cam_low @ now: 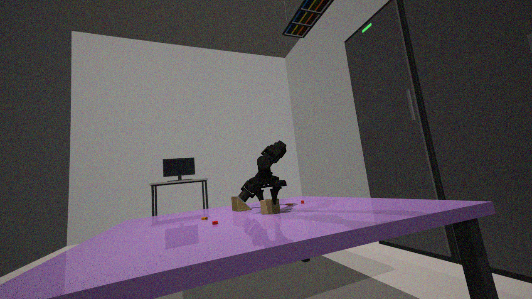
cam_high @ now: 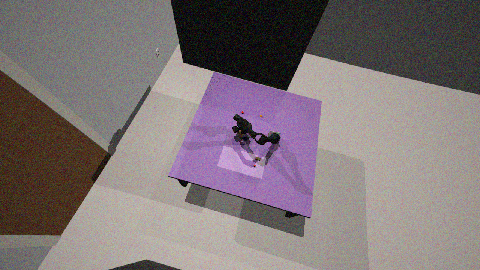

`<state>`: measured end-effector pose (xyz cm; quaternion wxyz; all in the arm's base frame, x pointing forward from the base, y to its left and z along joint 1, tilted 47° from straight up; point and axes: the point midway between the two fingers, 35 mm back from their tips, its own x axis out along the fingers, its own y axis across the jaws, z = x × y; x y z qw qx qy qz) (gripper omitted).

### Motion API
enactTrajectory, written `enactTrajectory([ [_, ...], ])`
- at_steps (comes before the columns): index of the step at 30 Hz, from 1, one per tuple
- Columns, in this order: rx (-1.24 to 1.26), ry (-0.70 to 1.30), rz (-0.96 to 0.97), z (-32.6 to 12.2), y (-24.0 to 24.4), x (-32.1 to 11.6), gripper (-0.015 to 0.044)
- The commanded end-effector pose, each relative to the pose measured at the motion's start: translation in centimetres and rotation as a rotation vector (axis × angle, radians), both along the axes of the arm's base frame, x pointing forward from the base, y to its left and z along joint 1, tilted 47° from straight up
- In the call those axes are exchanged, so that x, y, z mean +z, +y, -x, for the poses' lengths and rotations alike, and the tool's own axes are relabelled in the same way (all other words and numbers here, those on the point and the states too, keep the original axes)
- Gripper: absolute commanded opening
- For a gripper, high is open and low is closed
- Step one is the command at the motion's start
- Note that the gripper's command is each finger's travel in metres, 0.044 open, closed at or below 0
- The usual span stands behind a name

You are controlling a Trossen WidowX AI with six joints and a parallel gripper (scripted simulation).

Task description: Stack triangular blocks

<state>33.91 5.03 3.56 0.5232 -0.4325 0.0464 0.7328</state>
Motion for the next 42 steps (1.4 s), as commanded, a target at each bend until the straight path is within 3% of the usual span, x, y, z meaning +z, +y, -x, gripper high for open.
enactTrajectory([
  [1,-0.004,-0.005,-0.004,-0.06,0.06,0.22,0.0],
  [33,-0.001,-0.002,-0.002,0.0,0.22,0.04,0.0],
  [42,0.002,-0.001,0.0,0.02,0.21,-0.07,0.0236],
])
